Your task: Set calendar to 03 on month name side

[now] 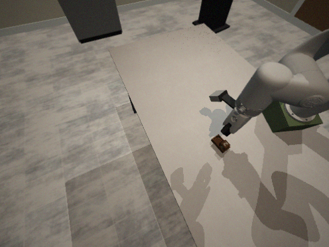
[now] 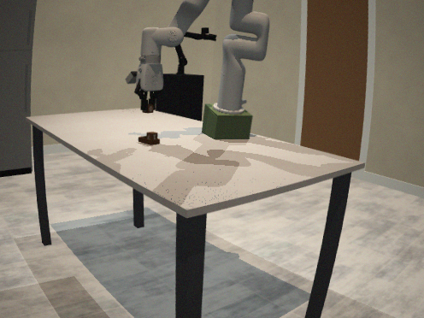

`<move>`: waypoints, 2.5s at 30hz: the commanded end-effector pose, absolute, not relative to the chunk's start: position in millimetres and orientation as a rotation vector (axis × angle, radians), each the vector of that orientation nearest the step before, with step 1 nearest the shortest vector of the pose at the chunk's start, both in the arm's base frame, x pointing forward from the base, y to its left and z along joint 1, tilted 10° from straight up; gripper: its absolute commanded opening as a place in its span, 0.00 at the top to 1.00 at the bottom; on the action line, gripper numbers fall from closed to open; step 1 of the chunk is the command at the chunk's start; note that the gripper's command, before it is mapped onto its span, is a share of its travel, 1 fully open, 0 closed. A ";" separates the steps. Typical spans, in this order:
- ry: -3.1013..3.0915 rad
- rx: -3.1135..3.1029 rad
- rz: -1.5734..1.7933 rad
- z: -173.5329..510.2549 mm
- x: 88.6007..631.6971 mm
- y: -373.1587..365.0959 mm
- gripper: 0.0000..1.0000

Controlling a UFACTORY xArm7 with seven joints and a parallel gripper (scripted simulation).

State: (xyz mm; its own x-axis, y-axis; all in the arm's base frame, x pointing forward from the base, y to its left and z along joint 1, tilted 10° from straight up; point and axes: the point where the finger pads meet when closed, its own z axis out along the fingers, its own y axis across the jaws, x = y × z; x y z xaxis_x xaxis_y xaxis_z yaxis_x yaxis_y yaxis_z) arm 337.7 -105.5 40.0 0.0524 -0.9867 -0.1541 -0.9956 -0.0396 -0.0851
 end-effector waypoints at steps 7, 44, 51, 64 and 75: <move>1.650 -2.473 0.059 39.0 339.1 -79.2 0.73; -0.008 -2.981 -0.125 50.2 340.8 10.9 0.73; -0.084 -2.981 -0.137 51.2 340.8 14.8 0.73; -0.084 -2.981 -0.136 50.1 340.9 15.1 0.73; -0.084 -2.981 -0.136 39.8 341.7 16.8 0.73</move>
State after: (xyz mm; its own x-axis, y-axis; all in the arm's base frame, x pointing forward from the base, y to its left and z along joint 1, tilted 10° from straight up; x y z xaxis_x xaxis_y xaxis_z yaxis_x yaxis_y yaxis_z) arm 340.1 15.9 44.0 0.9945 0.0487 0.0922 0.0623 -0.9866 -0.1511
